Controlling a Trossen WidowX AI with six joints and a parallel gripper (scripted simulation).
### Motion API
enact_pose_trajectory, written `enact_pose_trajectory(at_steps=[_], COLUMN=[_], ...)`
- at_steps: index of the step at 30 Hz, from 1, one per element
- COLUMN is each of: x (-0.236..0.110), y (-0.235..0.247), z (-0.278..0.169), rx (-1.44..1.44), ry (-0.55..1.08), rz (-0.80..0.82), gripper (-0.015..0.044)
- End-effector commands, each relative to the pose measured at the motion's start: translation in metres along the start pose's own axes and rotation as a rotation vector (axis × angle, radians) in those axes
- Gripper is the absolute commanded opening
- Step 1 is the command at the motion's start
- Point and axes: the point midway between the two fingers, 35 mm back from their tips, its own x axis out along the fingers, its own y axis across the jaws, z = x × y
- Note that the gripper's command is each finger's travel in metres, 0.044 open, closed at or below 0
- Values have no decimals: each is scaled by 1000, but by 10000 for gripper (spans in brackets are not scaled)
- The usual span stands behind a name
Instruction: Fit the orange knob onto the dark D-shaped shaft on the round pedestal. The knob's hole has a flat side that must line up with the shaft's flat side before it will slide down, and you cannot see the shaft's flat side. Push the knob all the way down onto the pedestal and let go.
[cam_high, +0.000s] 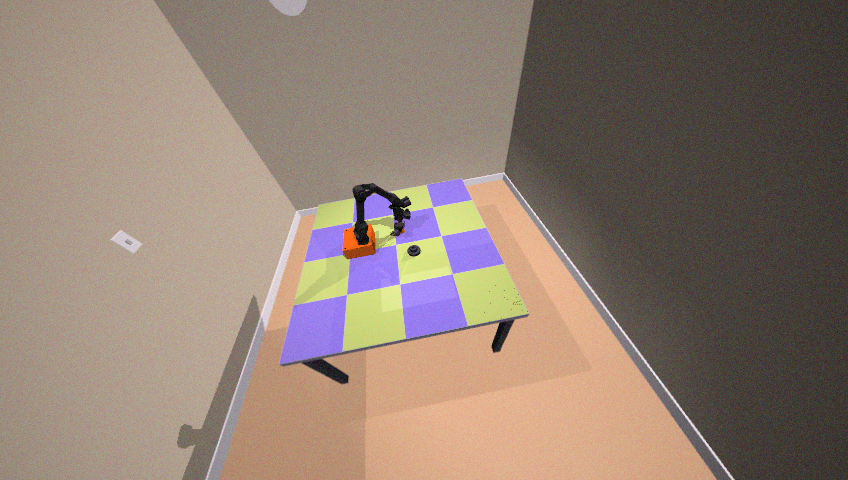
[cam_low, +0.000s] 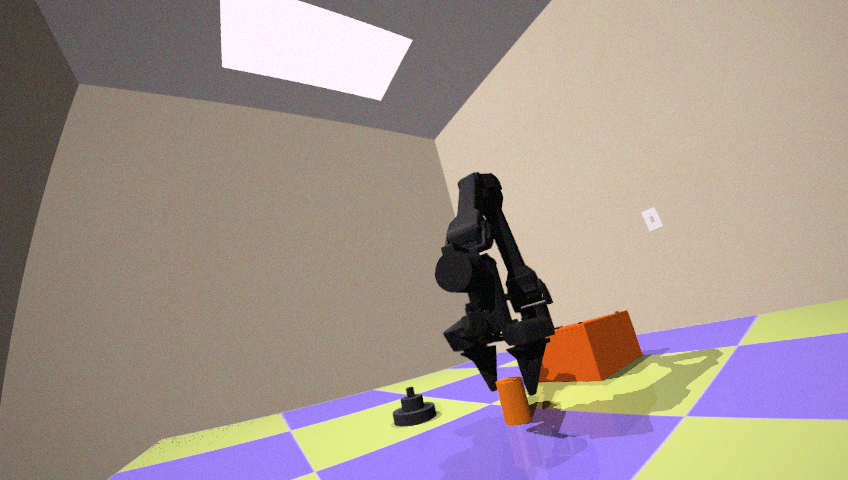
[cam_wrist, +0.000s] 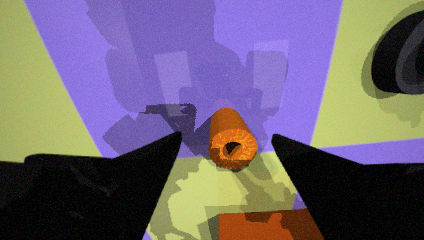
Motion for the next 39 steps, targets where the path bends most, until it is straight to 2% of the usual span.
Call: enact_pose_trajectory(at_steps=[1,19,29,35,39], x=[7,33,33,33,22], y=[-1,-3,-3,-3,-1], z=[-1,-3,-3,-3,0], rx=[-5,-4,-4,-4,-4], ry=[0,0,0,0,0], rz=[-5,-5,-5,-5,-5], gripper=[440,440,177,138,32])
